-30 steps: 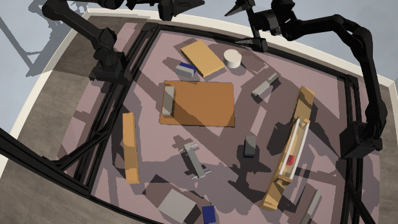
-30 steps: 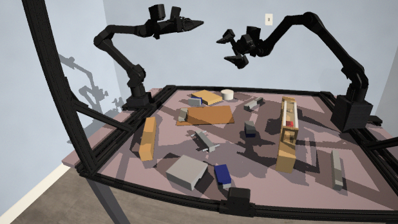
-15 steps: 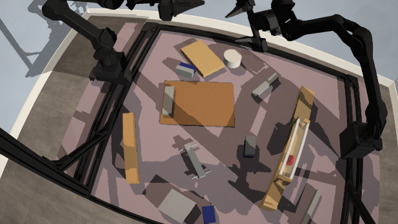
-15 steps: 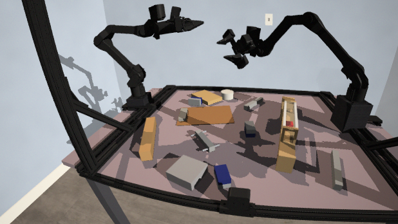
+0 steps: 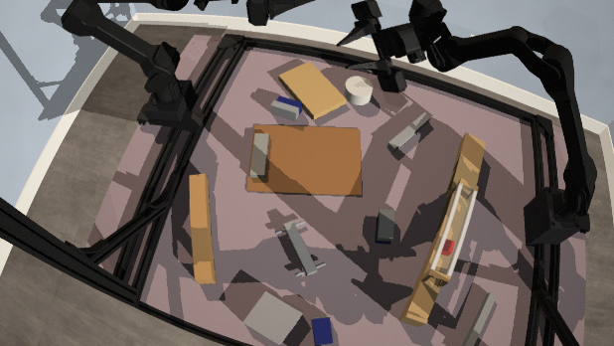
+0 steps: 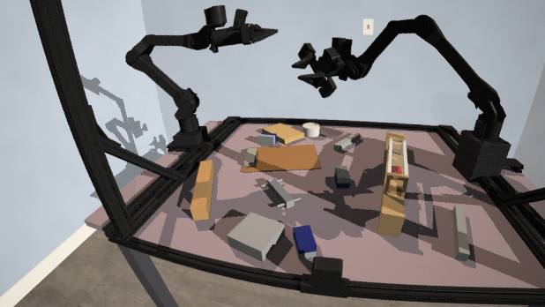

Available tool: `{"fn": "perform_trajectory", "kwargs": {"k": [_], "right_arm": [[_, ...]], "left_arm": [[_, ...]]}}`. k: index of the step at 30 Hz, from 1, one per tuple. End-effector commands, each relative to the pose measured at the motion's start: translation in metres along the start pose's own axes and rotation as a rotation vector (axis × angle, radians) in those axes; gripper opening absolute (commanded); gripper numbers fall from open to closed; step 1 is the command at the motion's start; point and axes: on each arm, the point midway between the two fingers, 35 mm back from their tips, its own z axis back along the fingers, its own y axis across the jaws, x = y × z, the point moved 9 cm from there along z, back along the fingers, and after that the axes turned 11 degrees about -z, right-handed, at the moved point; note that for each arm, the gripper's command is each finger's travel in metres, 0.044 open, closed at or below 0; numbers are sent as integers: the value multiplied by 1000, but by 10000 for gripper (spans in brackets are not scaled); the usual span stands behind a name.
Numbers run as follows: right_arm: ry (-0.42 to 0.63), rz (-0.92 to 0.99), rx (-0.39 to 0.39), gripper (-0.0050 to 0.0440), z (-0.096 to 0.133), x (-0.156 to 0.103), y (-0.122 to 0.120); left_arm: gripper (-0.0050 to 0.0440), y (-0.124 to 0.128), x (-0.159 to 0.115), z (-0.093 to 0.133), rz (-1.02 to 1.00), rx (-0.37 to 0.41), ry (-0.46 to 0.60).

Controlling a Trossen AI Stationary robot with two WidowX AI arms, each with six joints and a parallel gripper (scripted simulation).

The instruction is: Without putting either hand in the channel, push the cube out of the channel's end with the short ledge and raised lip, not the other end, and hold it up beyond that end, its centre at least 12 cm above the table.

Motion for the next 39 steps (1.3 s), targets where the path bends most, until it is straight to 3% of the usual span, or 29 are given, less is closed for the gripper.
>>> {"fn": "perform_trajectory", "kwargs": {"k": [1, 7, 13, 15, 23, 30, 32, 39], "right_arm": [[8, -66, 14, 200, -21, 9, 10], [58, -249, 70, 200, -78, 26, 45], [174, -457, 165, 200, -140, 55, 105], [174, -457, 165, 200, -140, 55, 105], [455, -671, 342, 200, -196, 109, 218], [777, -711, 499, 200, -199, 162, 322], [777, -711, 499, 200, -199, 162, 322], [1078, -605, 612, 200, -166, 207, 402]], "left_arm": [[400, 9, 7, 4, -6, 6, -16], [400, 27, 11, 16, -8, 0, -12], [400, 47, 16, 34, -9, -8, -6], [400, 47, 16, 34, -9, -8, -6], [400, 67, 26, 68, -7, -20, 4], [400, 72, 36, 99, 0, -31, 11], [400, 72, 36, 99, 0, -31, 11], [400, 66, 45, 125, 9, -40, 16]]}}
